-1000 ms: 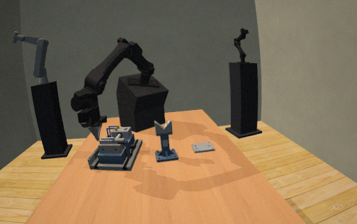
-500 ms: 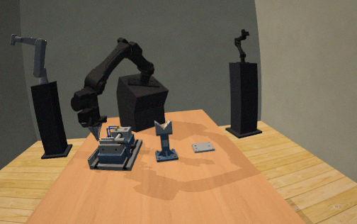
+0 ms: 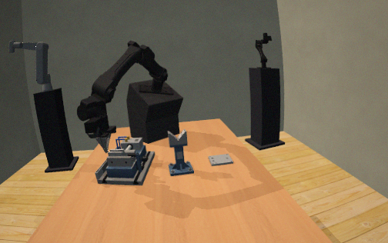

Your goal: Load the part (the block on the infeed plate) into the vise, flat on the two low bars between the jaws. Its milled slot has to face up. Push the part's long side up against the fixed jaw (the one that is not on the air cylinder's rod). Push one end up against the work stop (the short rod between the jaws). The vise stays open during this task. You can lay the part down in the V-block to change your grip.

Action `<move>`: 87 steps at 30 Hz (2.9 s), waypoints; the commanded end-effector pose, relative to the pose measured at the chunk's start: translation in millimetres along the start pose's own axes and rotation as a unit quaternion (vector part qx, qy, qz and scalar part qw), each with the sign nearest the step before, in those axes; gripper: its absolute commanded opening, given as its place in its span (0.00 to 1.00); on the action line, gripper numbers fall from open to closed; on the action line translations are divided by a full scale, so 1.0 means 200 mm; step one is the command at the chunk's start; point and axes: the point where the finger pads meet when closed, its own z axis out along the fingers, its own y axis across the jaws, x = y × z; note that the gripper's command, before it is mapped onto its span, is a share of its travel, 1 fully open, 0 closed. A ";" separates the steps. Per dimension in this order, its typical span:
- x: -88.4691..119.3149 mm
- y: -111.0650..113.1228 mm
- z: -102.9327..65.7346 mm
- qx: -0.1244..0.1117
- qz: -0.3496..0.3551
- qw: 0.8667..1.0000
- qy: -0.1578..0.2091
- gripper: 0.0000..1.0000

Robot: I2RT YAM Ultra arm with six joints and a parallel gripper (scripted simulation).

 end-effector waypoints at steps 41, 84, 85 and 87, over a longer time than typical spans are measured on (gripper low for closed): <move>-0.04 0.01 -0.06 0.007 0.000 1.000 -0.014 0.00; -0.04 0.06 -0.06 0.006 -0.001 1.000 -0.014 0.00; -0.04 0.06 -0.06 0.006 -0.001 1.000 -0.014 0.00; -0.06 0.05 -0.08 0.006 -0.002 1.000 -0.021 0.00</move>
